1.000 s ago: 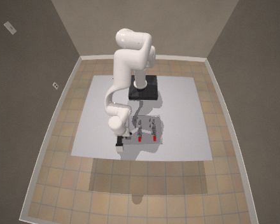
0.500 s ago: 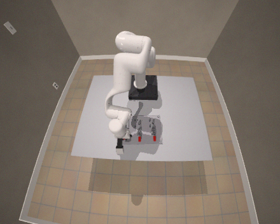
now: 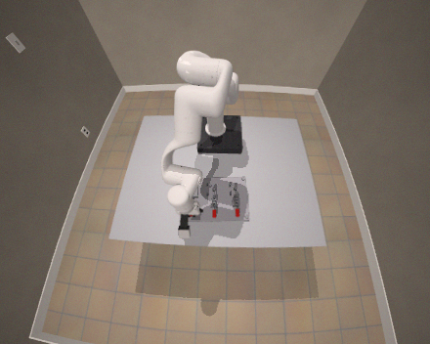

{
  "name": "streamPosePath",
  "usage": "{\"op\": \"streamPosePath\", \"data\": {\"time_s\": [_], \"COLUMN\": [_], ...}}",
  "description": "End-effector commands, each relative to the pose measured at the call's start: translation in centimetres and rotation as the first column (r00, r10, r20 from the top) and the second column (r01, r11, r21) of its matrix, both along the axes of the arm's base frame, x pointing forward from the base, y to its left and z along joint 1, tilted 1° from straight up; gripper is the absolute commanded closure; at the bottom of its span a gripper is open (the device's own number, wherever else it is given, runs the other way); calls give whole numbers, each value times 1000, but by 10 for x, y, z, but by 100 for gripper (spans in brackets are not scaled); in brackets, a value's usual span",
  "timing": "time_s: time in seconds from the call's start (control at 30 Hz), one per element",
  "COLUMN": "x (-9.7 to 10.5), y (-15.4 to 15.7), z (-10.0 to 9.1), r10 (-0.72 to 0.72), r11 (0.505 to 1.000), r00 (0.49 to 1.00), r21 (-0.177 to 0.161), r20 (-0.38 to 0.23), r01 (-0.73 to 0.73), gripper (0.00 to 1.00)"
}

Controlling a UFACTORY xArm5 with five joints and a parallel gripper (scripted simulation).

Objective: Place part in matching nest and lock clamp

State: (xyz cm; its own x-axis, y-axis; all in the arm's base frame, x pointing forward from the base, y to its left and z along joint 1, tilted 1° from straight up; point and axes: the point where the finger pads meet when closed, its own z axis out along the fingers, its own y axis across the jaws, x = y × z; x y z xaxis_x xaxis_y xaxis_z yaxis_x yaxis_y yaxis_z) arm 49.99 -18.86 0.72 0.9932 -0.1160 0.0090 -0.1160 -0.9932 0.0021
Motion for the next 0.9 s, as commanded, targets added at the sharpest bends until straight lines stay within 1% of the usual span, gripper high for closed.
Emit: {"op": "streamPosePath", "data": {"time_s": [0.0, 0.87], "x": [1, 2], "y": [-1, -1], "z": [-1, -4], "r10": [-1, -1], "r11": [1000, 1000], "r00": [1000, 1000], "r21": [-1, -1], "r20": [1, 1], "r01": [1, 1], "gripper": [100, 100]}}
